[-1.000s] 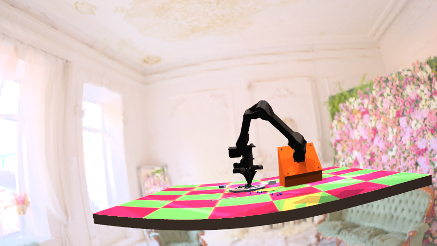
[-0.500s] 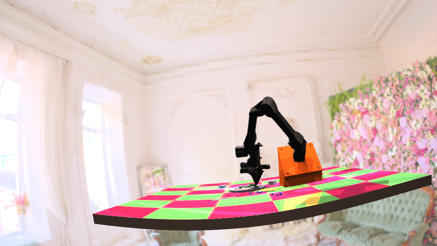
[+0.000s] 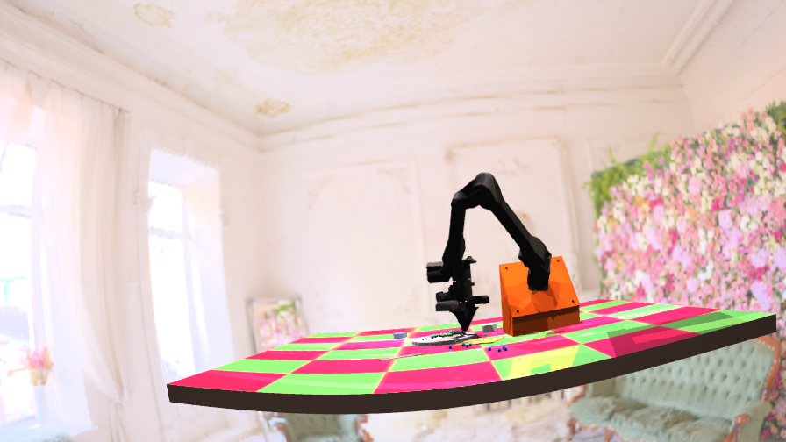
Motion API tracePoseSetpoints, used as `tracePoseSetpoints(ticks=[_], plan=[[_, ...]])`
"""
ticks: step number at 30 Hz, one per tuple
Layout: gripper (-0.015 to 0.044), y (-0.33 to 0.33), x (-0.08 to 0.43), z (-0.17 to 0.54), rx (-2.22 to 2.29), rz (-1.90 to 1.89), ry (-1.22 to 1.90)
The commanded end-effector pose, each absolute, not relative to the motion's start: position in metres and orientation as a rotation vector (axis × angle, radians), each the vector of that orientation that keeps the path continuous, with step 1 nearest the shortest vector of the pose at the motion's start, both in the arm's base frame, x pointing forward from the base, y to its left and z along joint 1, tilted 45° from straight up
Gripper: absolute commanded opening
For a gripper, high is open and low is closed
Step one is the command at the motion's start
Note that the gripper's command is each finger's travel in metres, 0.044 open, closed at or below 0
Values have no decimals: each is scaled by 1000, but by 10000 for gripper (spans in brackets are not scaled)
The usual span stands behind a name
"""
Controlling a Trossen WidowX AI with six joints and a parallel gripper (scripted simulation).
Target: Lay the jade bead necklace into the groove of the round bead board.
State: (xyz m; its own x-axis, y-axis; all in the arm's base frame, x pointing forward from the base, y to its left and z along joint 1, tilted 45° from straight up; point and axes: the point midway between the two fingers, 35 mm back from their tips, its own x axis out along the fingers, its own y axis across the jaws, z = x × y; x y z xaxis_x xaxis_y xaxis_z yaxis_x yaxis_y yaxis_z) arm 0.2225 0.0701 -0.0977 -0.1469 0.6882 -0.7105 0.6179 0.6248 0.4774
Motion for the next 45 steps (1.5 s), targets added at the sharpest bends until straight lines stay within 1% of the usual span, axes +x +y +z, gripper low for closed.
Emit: tracePoseSetpoints(ticks=[1, 6, 23, 42, 45], plan=[[0, 74, 219, -101, 1056, 85, 1843], [0, 78, 218, -105, 1057, 86, 1843], [440, 74, 221, -101, 1054, 85, 1838], [440, 70, 222, -97, 1056, 85, 1842], [361, 63, 225, -90, 1114, 6, 1859]])
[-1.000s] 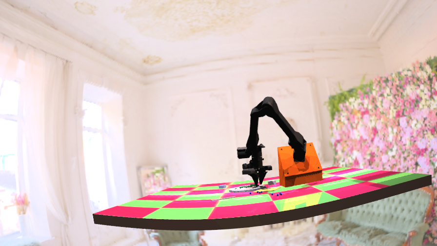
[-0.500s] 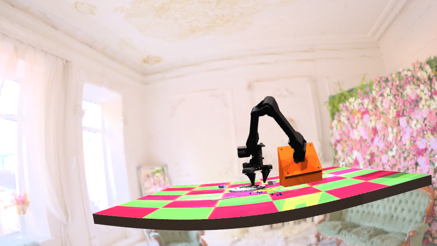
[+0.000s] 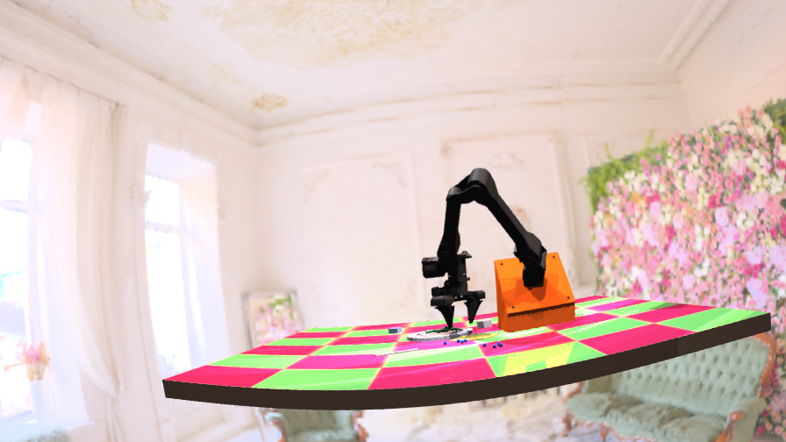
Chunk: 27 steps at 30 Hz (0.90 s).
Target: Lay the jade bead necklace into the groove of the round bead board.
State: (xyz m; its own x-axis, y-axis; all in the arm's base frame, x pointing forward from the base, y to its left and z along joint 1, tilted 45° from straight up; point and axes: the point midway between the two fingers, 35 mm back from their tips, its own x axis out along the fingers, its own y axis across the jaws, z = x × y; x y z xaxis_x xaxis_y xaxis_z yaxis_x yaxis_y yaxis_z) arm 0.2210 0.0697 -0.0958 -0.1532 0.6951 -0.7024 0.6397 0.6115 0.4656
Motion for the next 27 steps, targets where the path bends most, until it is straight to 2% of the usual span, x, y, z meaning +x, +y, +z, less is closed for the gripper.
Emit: tracePoseSetpoints(ticks=[1, 9, 27], plan=[[335, 57, 227, -86, 1155, -51, 1870], [125, 50, 229, -78, 1213, -131, 1883], [120, 64, 228, -93, 1209, -126, 1877]])
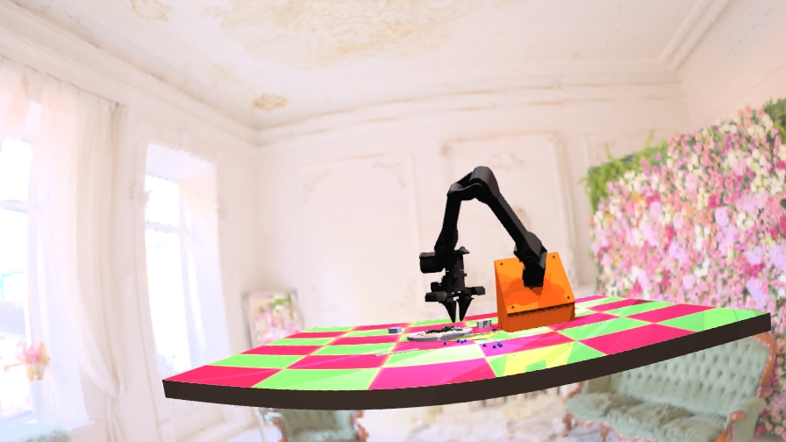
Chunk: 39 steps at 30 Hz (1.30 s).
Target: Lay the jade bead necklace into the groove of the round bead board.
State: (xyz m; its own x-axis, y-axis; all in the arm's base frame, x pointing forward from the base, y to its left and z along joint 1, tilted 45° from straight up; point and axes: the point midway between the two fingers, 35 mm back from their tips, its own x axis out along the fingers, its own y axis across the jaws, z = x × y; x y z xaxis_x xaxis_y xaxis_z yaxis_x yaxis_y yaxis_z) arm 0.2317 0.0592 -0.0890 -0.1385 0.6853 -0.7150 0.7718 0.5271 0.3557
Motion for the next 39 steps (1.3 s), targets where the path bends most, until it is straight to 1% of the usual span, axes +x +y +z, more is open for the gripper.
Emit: tracePoseSetpoints(ticks=[1, 19, 23, 24, 39], plan=[[120, 65, 227, -94, 1209, -126, 1878], [120, 78, 223, -106, 1214, -130, 1885], [15, 76, 225, -106, 1206, -126, 1879], [0, 76, 225, -106, 1206, -126, 1879], [0, 76, 225, -106, 1206, -126, 1879]])
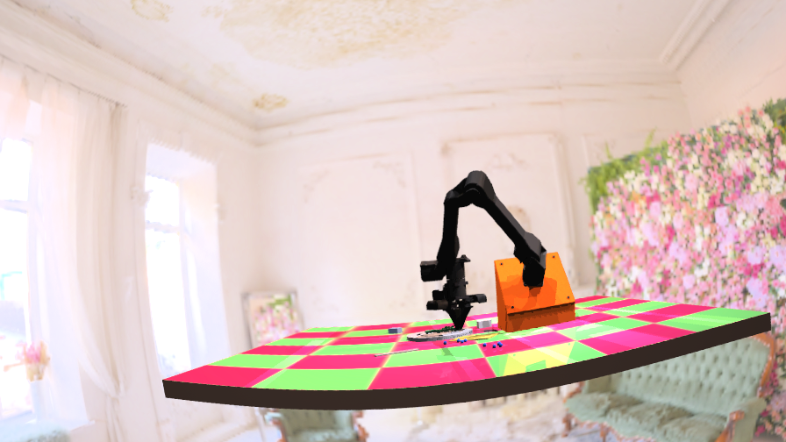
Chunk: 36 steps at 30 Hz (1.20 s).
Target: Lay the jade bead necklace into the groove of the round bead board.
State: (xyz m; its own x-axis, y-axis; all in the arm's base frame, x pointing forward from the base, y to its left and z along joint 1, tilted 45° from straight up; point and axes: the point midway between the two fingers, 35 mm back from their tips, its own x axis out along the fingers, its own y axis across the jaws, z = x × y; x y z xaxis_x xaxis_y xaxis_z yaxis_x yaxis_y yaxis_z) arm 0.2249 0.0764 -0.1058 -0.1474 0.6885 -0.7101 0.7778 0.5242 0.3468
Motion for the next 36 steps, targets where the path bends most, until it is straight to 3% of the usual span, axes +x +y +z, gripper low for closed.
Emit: tracePoseSetpoints(ticks=[1, 28, 36], plan=[[0, 76, 225, -106, 1206, -126, 1879], [0, 72, 225, -101, 1214, -130, 1884], [0, 72, 249, -105, 1214, -129, 1883]])
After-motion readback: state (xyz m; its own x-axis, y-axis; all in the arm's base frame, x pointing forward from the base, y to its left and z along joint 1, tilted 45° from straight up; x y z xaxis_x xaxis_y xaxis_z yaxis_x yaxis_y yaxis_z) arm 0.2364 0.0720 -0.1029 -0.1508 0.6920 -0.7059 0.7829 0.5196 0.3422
